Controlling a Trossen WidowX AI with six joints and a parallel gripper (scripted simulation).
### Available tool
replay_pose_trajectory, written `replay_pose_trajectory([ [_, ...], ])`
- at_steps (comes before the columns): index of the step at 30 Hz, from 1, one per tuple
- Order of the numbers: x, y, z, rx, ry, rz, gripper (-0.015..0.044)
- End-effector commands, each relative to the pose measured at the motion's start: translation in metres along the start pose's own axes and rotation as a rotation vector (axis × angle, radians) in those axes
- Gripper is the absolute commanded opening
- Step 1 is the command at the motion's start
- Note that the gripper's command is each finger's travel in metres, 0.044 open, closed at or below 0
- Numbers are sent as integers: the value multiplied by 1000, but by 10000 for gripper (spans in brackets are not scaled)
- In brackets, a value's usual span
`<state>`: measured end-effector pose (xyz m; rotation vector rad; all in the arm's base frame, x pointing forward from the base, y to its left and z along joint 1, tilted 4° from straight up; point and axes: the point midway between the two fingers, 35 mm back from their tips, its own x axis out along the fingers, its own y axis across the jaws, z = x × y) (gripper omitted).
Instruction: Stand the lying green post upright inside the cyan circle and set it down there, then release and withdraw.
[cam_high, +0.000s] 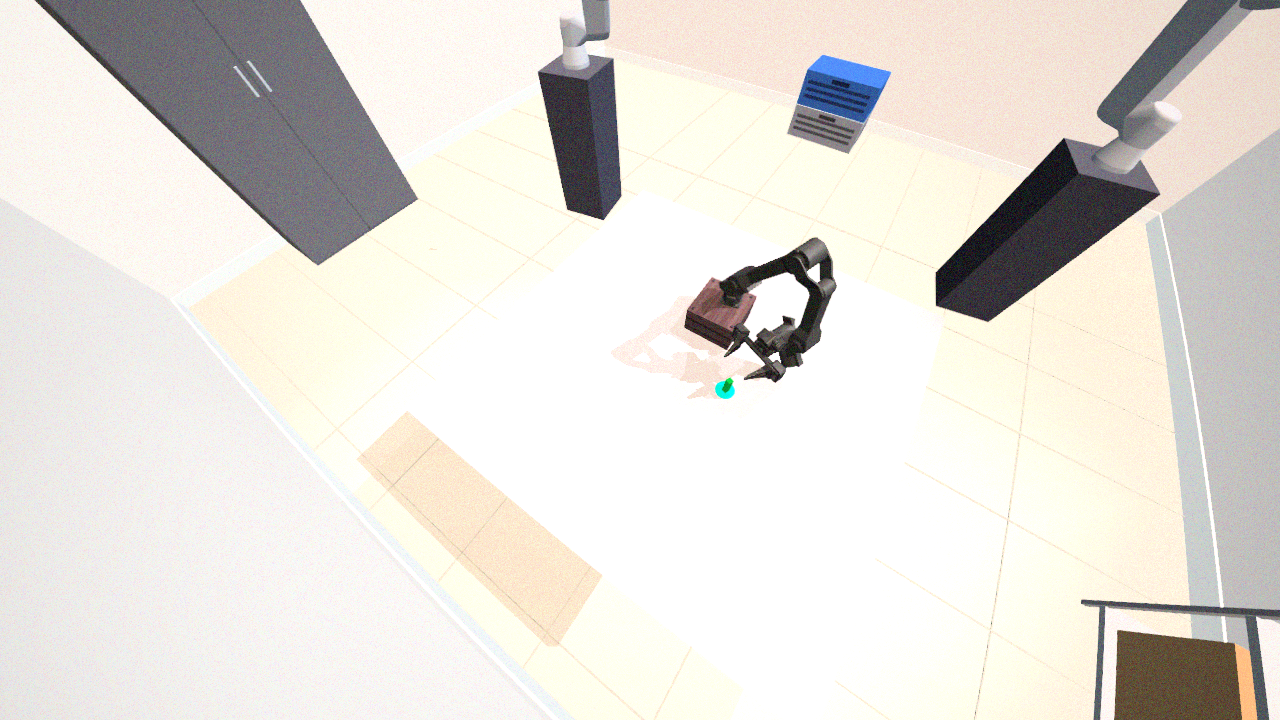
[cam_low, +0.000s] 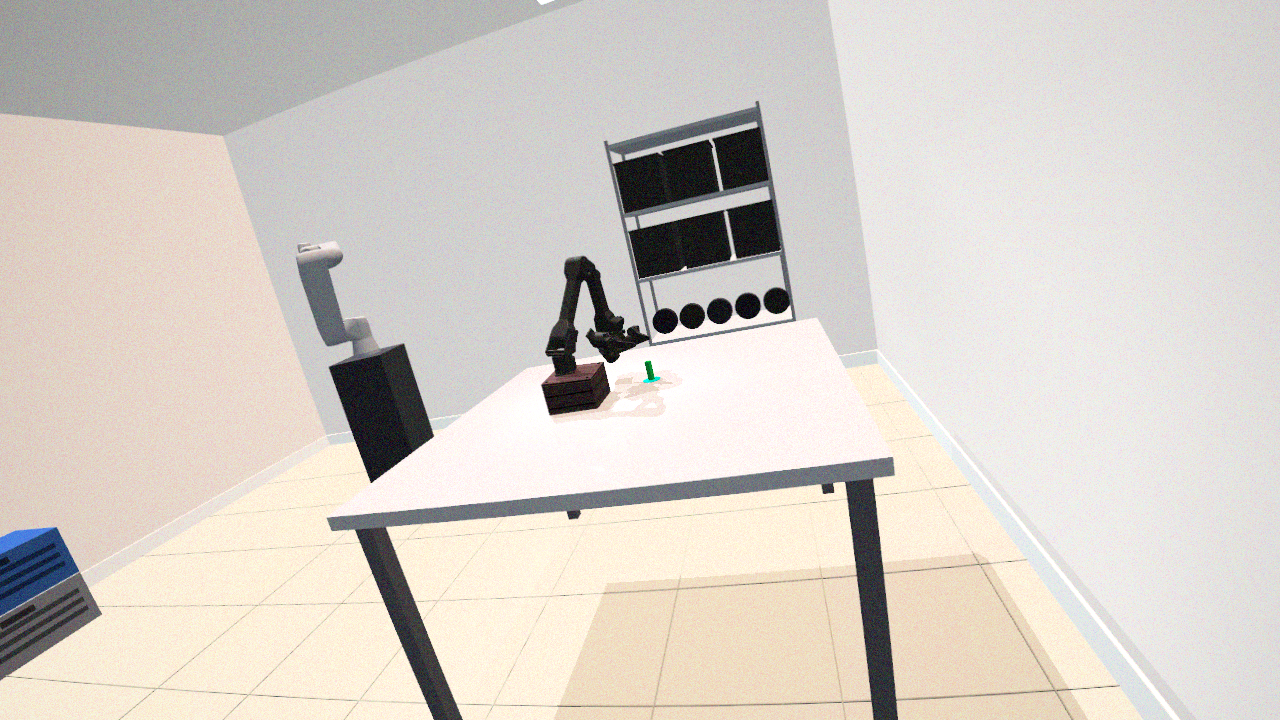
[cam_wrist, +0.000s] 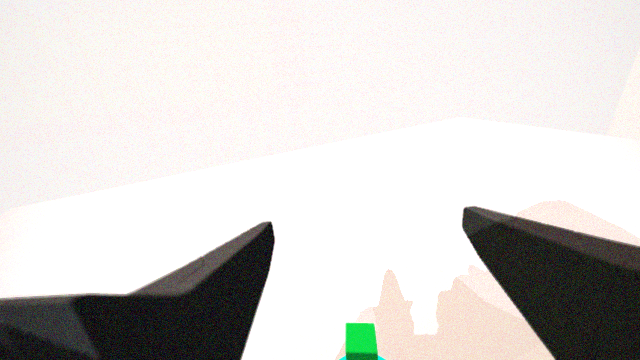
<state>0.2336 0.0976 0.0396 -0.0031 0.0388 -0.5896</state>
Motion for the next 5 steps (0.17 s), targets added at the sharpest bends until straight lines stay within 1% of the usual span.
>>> replay_pose_trajectory([
  [1, -1, 3, 8, 7, -8, 12, 400],
  [3, 2, -1, 8, -8, 16, -37, 400],
  [5, 10, -10, 8, -47, 94, -162, 400],
])
